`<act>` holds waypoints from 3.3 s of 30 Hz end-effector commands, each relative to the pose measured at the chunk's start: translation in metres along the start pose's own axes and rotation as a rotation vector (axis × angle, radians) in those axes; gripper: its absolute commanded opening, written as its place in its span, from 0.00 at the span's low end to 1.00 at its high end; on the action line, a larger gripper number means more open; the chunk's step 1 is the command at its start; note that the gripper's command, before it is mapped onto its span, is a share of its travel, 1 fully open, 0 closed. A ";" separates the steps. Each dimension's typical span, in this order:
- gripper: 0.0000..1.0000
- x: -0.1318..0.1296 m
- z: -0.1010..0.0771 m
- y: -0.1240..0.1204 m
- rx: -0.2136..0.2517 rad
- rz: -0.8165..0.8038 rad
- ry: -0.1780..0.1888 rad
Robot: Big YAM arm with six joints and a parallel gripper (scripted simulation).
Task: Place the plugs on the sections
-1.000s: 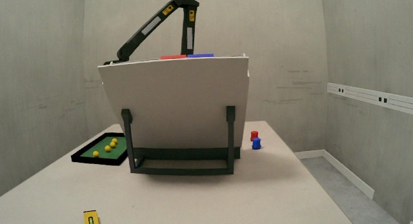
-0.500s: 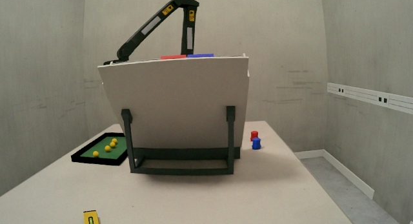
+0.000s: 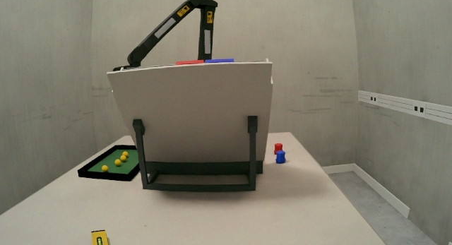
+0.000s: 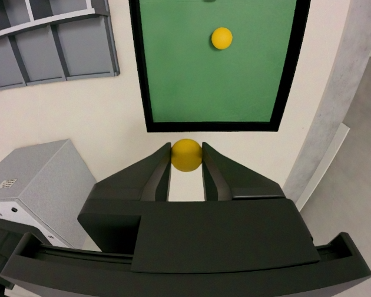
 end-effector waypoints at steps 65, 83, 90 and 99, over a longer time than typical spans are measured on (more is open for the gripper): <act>0.00 0.000 -0.048 0.134 -0.013 -0.013 -0.011; 0.00 0.069 -0.091 0.142 -0.110 -0.019 -0.002; 0.00 0.130 -0.129 0.150 -0.194 -0.024 0.006; 0.00 0.177 -0.160 0.160 -0.264 -0.032 0.013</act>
Point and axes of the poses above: the point where the finger pads meet when closed, its own z axis out along the fingers, its own x axis across the jaws, y = z × x, the point moved 4 cm from there along -z, back along the fingers, and after that the axes turned 5 degrees about z, right-handed, at the moved point
